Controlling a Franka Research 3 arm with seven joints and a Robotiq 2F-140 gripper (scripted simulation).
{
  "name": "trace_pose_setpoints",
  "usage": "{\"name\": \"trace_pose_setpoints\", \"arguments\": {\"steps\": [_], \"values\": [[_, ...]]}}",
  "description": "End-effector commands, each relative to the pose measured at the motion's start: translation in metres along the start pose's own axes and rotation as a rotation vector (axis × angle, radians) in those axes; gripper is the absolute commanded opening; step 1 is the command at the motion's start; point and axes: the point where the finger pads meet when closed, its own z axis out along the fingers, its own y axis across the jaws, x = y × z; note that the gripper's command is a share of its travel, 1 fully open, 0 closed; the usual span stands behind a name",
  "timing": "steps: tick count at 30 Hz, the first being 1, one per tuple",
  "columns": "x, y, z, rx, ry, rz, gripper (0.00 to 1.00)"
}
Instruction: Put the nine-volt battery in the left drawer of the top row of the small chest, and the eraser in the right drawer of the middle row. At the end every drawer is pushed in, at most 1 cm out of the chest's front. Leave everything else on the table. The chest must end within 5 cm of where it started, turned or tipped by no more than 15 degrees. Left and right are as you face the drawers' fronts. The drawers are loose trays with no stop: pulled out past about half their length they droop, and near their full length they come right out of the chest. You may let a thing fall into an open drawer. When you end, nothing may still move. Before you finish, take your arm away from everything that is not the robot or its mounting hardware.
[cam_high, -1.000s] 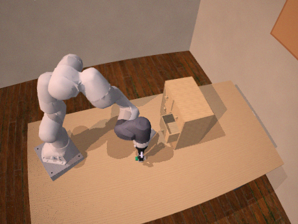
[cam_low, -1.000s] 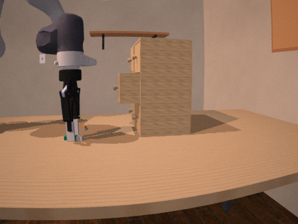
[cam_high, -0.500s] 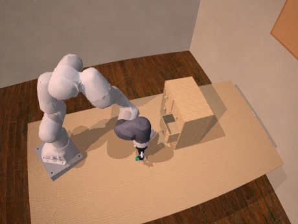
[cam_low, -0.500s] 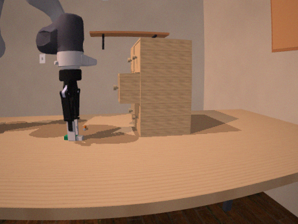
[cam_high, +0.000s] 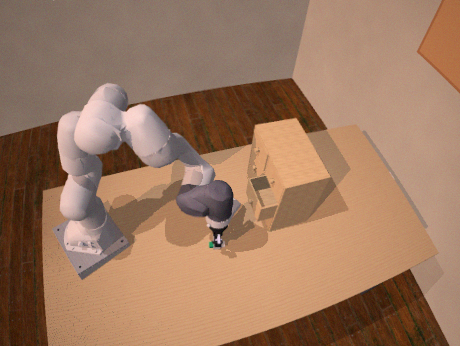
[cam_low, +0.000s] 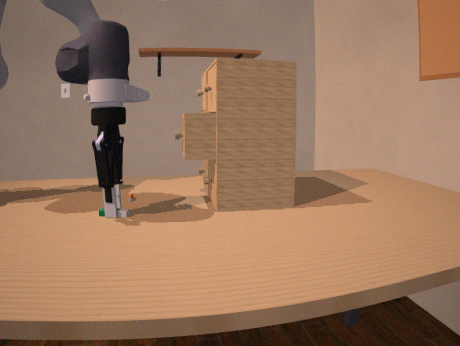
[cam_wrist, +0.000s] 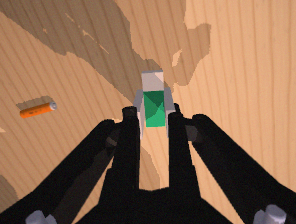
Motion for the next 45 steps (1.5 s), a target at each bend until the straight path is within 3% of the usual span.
{"name": "trace_pose_setpoints", "arguments": {"steps": [1,4,8,10,14,17,45], "values": [[0.002,-0.001,0.0,0.001,0.003,-0.005,0.11],[0.002,-0.001,-0.002,0.001,0.003,-0.005,0.11],[0.001,-0.001,-0.029,0.001,0.003,-0.005,0.11],[0.001,-0.001,-0.029,0.001,0.003,-0.005,0.11],[0.001,-0.001,-0.076,0.001,0.003,-0.005,0.11],[0.001,-0.001,-0.098,0.001,0.003,-0.005,0.11],[0.001,-0.002,-0.1,0.001,0.003,0.017,0.11]]}}
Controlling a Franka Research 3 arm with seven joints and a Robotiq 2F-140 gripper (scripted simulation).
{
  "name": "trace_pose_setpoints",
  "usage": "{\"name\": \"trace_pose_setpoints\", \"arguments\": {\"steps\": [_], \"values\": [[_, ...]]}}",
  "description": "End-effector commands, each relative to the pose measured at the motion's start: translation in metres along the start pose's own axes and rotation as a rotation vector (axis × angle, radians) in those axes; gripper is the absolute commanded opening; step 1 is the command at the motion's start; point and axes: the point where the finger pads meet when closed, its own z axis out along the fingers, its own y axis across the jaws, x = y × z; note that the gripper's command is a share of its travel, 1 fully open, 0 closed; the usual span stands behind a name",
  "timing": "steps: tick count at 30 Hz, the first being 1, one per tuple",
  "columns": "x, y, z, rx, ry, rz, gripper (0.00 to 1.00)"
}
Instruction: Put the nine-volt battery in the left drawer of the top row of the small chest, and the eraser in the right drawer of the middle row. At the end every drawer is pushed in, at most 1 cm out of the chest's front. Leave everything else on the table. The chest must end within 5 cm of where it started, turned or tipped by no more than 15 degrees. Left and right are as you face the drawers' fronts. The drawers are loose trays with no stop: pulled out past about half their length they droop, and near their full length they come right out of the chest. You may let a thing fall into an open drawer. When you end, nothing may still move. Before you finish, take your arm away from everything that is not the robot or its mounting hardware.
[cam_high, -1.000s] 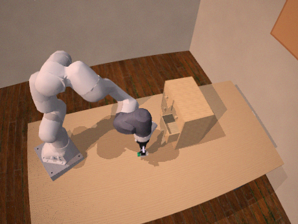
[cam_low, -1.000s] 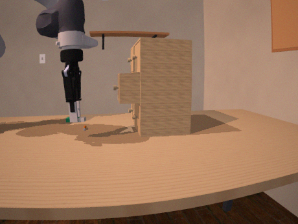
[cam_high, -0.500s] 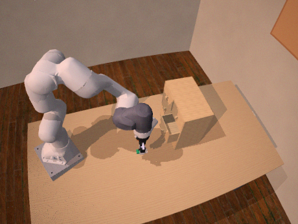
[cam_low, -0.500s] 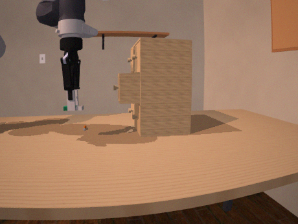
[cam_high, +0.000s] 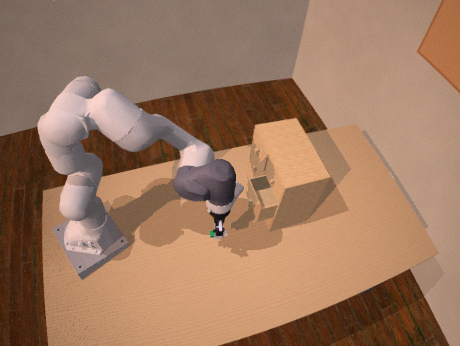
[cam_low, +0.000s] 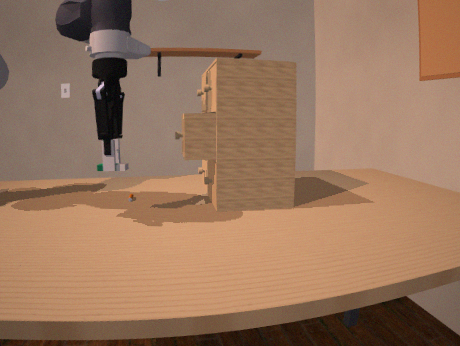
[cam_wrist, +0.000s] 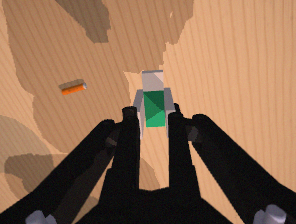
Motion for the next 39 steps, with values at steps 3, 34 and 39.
{"name": "trace_pose_setpoints", "arguments": {"steps": [3,34,39], "values": [[-0.0018,0.0,0.0009,-0.001,-0.005,0.015,0.11],[-0.0016,-0.0017,0.0008,-0.001,-0.005,0.061,0.11],[-0.0014,-0.0029,0.0008,-0.001,-0.004,0.097,0.11]]}}
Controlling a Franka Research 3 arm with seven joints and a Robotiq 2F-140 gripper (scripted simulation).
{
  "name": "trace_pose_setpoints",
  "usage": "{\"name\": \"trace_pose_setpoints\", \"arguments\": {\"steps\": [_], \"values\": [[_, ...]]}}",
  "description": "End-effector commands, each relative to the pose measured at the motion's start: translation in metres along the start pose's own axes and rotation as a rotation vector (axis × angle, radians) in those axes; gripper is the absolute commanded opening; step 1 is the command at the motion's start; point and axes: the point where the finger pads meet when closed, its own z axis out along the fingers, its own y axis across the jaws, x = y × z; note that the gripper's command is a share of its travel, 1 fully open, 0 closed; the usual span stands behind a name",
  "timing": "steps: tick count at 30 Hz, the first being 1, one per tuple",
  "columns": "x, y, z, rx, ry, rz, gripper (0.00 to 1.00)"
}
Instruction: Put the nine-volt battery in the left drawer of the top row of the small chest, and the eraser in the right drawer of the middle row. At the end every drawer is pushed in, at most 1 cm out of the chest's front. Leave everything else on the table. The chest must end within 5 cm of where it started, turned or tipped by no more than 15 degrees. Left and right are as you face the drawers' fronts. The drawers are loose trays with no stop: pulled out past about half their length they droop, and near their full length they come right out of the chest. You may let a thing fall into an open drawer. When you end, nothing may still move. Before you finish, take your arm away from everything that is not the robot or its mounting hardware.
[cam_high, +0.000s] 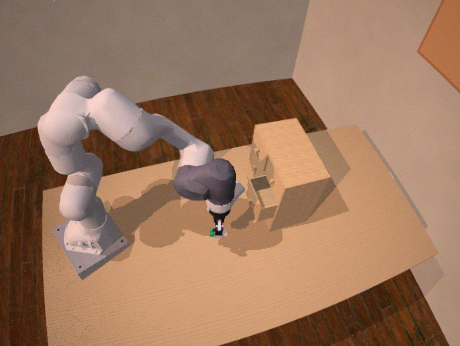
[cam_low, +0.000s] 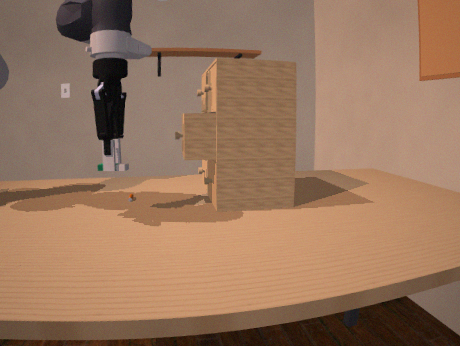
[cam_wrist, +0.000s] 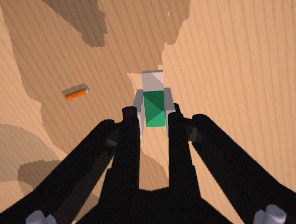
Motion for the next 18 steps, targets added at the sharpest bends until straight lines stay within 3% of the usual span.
{"name": "trace_pose_setpoints", "arguments": {"steps": [1,18], "values": [[-0.0015,-0.0002,0.0005,-0.001,-0.003,0.029,0.11],[-0.0014,-0.0019,0.0005,-0.001,-0.003,0.074,0.11]]}}
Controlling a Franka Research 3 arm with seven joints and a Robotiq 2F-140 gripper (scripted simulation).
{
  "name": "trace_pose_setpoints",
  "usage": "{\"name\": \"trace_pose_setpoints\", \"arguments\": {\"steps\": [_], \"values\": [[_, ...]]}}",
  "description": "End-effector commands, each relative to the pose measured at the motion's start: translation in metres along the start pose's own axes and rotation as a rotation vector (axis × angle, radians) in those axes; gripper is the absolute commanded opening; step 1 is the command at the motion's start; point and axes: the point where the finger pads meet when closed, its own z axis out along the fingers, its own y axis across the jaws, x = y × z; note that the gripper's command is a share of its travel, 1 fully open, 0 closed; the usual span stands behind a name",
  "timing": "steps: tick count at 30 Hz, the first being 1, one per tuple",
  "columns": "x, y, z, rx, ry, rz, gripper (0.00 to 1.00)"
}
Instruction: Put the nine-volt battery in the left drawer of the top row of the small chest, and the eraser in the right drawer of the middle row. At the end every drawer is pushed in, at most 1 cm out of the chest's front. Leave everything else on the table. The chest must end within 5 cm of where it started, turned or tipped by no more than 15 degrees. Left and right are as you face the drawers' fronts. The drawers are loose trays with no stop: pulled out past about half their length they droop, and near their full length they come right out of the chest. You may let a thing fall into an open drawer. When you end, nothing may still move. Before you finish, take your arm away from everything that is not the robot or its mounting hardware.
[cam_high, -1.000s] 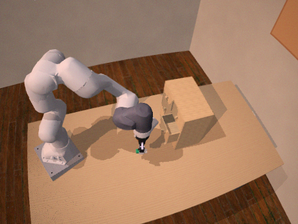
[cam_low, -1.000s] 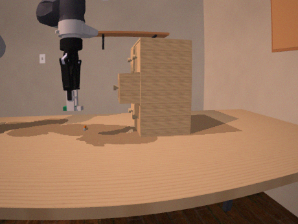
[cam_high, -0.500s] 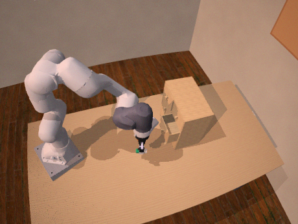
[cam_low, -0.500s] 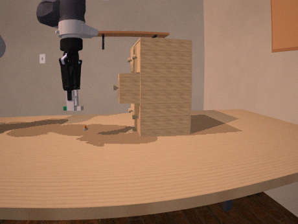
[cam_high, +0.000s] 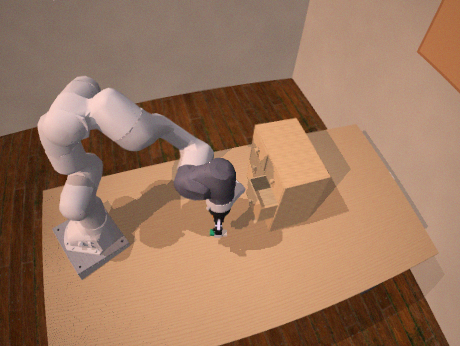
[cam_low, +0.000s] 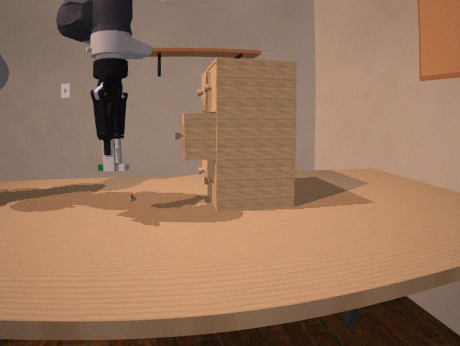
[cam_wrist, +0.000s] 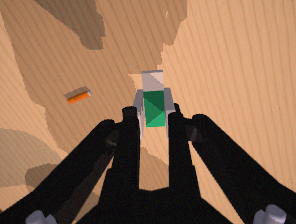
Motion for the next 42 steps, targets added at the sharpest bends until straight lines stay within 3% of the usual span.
{"name": "trace_pose_setpoints", "arguments": {"steps": [1,42], "values": [[-0.0014,-0.0001,0.0003,-0.001,-0.003,0.033,0.11],[-0.0013,-0.0043,0.0002,-0.001,-0.003,0.151,0.11]]}}
